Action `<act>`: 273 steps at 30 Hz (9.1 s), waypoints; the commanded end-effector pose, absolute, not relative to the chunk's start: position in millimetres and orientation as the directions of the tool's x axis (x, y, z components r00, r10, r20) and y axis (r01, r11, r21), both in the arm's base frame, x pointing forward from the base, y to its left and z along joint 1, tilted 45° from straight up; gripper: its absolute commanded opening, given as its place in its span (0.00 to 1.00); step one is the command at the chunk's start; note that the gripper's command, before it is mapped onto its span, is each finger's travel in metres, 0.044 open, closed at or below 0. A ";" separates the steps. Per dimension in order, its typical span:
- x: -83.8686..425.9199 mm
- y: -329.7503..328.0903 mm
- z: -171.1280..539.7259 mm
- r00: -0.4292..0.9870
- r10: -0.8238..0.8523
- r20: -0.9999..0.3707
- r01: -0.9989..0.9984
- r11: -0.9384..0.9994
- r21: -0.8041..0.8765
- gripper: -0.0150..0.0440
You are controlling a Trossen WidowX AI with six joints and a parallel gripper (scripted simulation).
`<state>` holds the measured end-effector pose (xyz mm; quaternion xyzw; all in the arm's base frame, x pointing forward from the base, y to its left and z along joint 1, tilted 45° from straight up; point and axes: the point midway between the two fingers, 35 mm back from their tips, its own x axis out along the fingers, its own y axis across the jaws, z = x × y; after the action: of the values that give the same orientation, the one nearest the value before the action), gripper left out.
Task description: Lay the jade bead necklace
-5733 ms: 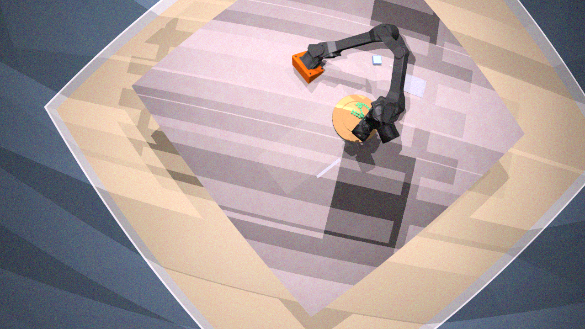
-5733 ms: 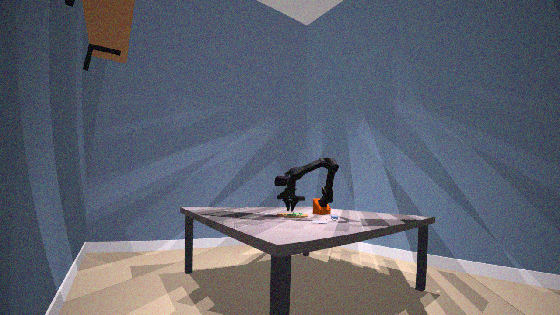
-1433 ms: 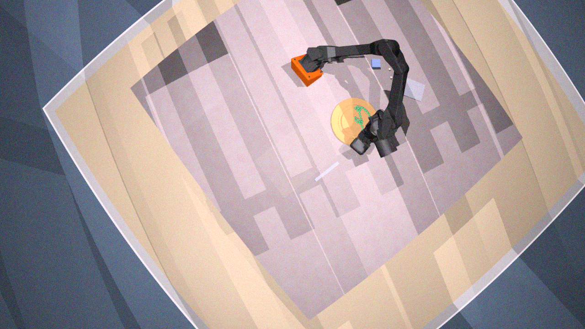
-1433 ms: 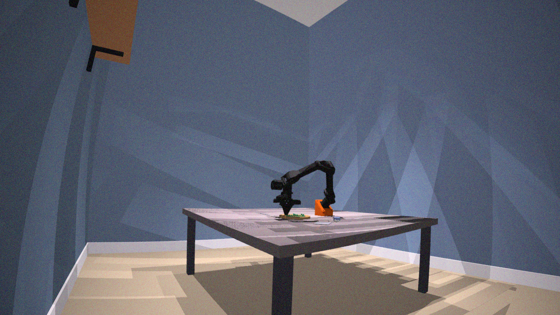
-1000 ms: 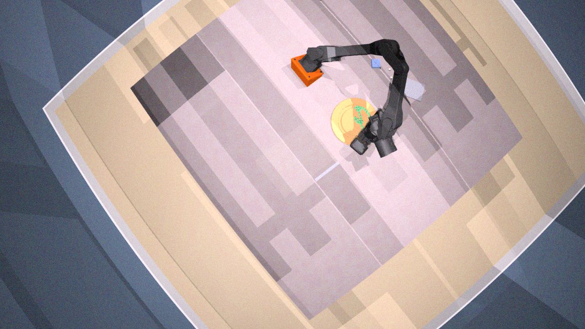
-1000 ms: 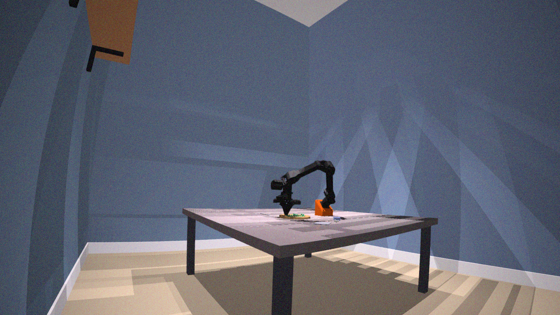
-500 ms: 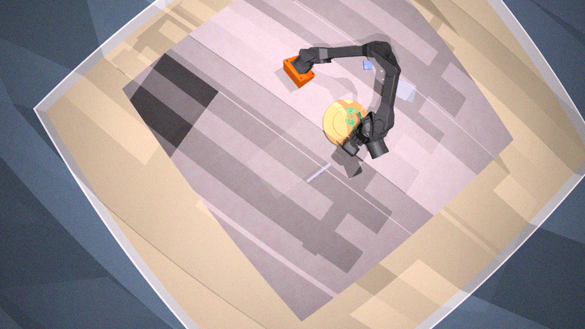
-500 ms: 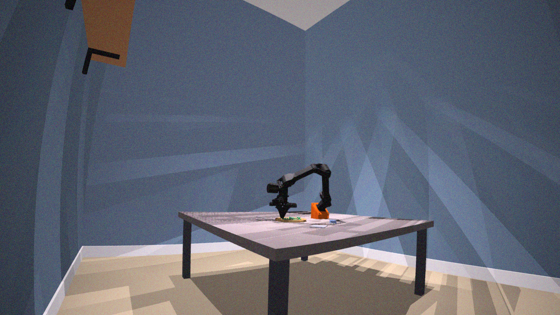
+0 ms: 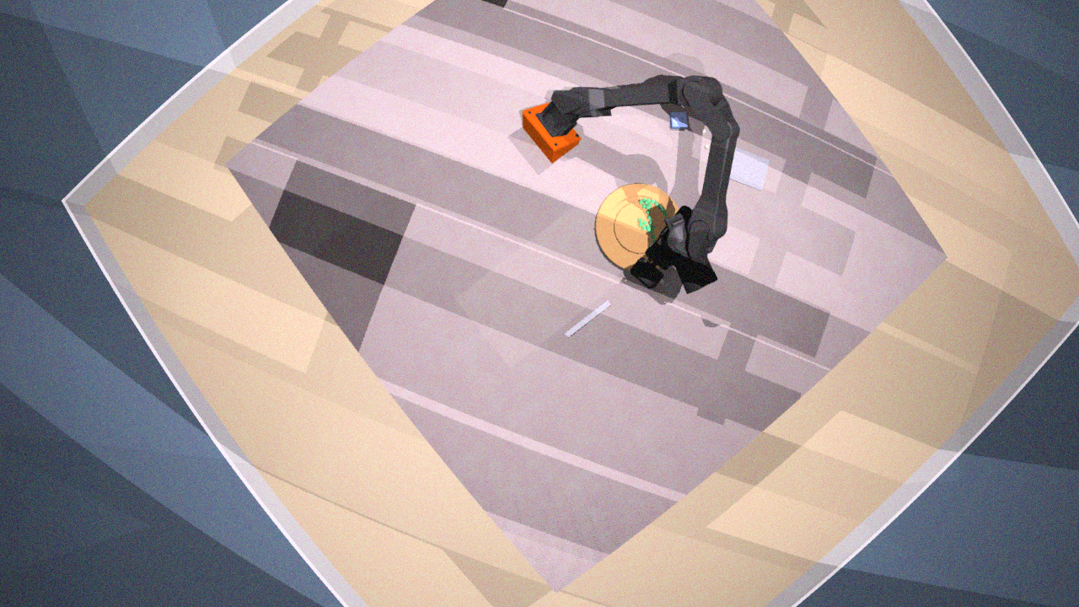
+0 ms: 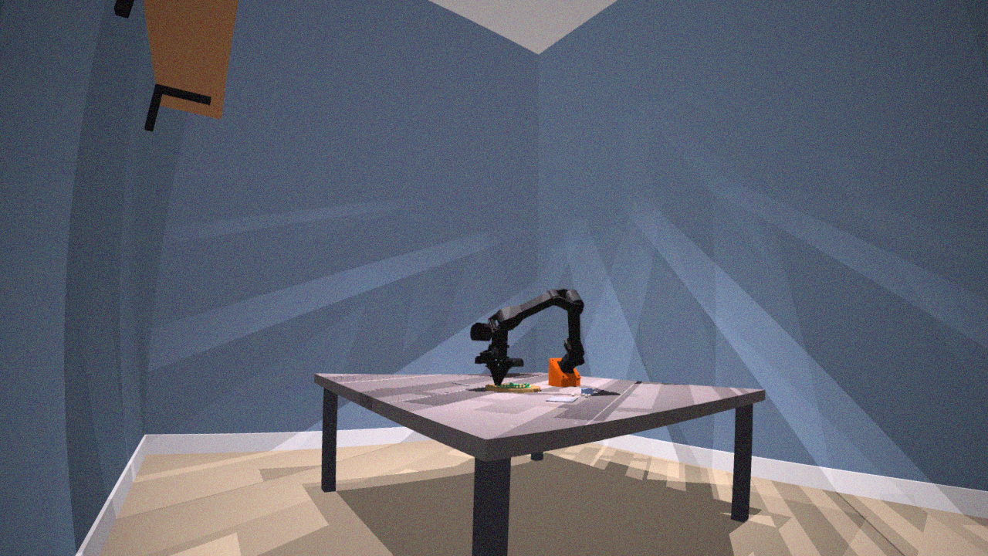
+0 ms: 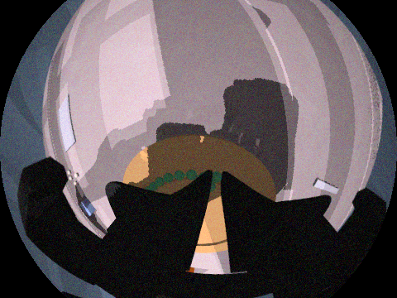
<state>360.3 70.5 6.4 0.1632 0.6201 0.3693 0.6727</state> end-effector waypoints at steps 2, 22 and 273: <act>356.6 72.8 4.6 -0.055 0.700 -0.712 -0.284 0.673 0.683 0.25; 356.6 72.8 4.6 -0.055 0.700 -0.712 -0.284 0.673 0.683 0.25; 345.9 47.1 13.8 -0.056 0.699 -0.713 -0.238 0.685 0.689 0.46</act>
<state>348.6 41.4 19.1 0.1792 0.6321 0.3527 0.6663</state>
